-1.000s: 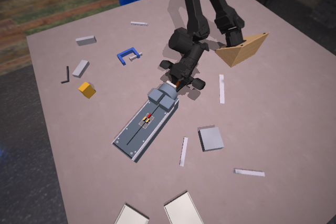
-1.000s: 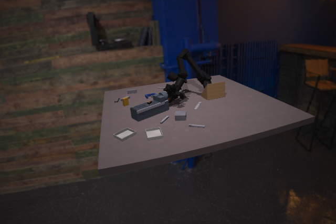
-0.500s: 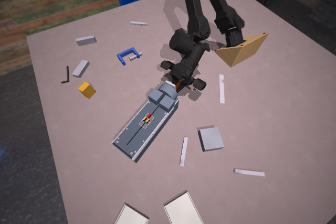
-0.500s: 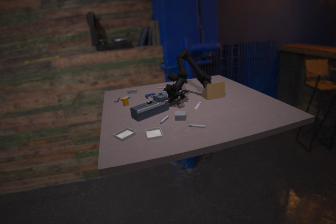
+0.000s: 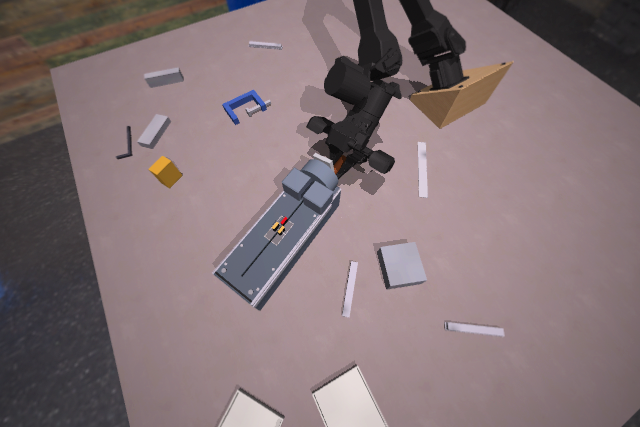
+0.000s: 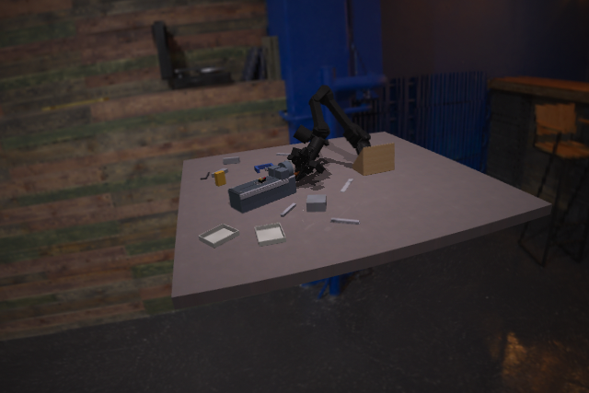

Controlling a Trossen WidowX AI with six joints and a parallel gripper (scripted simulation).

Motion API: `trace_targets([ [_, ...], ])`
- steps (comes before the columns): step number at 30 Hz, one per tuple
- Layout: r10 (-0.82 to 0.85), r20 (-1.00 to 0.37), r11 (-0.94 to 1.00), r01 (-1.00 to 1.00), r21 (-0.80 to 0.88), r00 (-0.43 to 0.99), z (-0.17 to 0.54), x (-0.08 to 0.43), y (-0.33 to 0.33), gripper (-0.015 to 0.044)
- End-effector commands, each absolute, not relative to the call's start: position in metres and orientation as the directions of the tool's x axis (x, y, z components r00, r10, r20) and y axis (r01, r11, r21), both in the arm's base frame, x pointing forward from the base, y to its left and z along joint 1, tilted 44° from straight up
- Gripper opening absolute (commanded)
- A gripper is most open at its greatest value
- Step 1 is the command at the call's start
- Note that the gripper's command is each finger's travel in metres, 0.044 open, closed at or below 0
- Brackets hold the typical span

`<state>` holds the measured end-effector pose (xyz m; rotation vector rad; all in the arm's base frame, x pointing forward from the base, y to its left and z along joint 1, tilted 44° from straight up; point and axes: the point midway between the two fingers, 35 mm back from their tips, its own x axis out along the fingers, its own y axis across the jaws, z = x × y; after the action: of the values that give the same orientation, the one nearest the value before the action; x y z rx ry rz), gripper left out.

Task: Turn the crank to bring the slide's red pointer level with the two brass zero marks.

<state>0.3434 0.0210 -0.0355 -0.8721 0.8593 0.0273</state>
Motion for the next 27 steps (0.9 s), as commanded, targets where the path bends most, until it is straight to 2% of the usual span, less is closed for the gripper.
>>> trace_targets([
  [1, -0.289, -0.684, 0.662, -0.376, -0.648, 0.67, -0.04, 0.34, 0.028, 0.0],
  [27, -0.288, -0.684, 0.663, -0.377, -0.648, 0.67, -0.04, 0.335, 0.043, 0.0],
])
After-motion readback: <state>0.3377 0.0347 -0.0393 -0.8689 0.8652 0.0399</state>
